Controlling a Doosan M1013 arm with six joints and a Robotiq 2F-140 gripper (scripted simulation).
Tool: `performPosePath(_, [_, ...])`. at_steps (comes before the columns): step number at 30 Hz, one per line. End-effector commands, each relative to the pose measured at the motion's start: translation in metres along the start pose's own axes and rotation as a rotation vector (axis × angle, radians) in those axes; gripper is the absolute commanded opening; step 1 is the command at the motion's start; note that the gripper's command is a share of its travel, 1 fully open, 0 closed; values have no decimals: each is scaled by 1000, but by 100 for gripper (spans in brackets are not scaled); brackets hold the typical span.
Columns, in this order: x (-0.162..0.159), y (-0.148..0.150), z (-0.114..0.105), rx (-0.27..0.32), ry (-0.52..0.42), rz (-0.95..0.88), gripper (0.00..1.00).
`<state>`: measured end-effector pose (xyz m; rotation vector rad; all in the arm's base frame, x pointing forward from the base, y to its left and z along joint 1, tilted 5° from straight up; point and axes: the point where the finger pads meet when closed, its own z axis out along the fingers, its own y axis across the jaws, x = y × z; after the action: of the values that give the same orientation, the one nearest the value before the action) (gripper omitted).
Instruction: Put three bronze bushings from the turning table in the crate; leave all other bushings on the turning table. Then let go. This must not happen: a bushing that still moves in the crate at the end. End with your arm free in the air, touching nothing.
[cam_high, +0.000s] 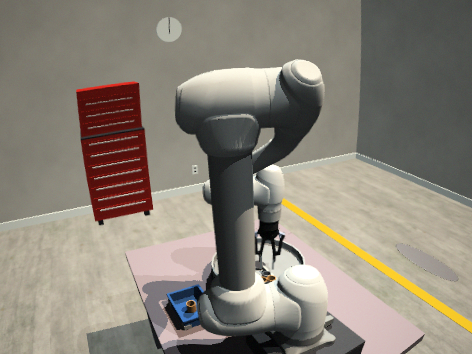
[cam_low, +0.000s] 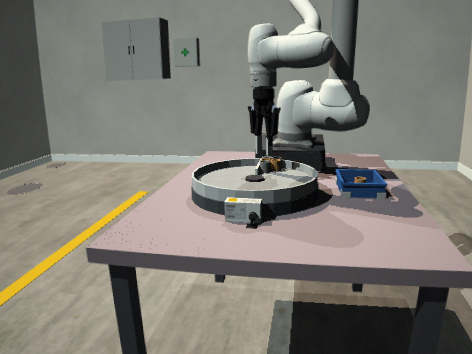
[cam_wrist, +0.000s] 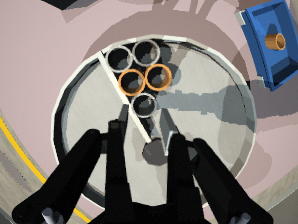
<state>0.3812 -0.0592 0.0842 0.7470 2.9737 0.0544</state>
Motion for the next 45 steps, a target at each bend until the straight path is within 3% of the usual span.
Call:
performPosePath(1, [0, 0, 0, 0, 0, 0, 28])
performPosePath(13, [0, -1, 24, 0, 0, 0, 28])
performPosePath(45, [0, -1, 24, 0, 0, 0, 28])
